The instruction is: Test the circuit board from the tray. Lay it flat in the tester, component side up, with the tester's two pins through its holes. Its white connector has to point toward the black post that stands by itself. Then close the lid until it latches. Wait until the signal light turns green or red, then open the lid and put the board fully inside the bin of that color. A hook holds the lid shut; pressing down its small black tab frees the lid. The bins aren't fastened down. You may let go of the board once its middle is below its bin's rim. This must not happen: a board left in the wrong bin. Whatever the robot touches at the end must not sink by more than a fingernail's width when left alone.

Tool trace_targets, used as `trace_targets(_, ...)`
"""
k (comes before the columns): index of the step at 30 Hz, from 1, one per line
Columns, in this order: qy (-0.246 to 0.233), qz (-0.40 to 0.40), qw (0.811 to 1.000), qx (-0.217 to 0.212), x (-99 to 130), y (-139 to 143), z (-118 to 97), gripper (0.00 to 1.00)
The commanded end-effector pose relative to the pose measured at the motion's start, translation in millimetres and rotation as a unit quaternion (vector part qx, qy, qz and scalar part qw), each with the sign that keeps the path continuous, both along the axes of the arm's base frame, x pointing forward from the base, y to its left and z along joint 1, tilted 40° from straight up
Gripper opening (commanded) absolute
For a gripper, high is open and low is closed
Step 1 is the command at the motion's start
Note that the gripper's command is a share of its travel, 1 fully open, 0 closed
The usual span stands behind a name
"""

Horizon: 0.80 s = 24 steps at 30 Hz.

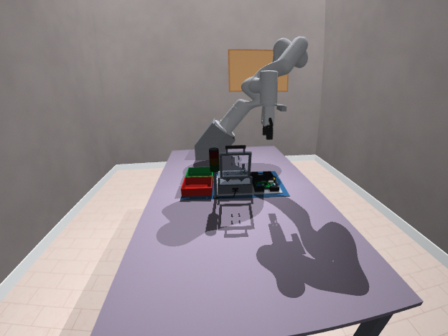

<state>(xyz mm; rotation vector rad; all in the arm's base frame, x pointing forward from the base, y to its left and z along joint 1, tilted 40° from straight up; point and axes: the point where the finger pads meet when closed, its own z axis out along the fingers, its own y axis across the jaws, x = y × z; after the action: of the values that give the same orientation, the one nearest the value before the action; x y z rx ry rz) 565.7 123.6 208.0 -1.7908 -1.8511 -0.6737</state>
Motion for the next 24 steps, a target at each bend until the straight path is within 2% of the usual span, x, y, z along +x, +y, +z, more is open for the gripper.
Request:
trace_targets(1, -0.001, 0.000, 1.000, 0.000, 1, 17, -20, 1.00)
trace_targets(10, -0.001, 0.000, 1.000, 0.000, 1, 65, -77, 1.00)
trace_targets(12, -0.001, 0.000, 1.000, 0.000, 1, 65, -77, 1.00)
trace_targets(24, -0.001, 0.000, 1.000, 0.000, 1, 119, -141, 1.00)
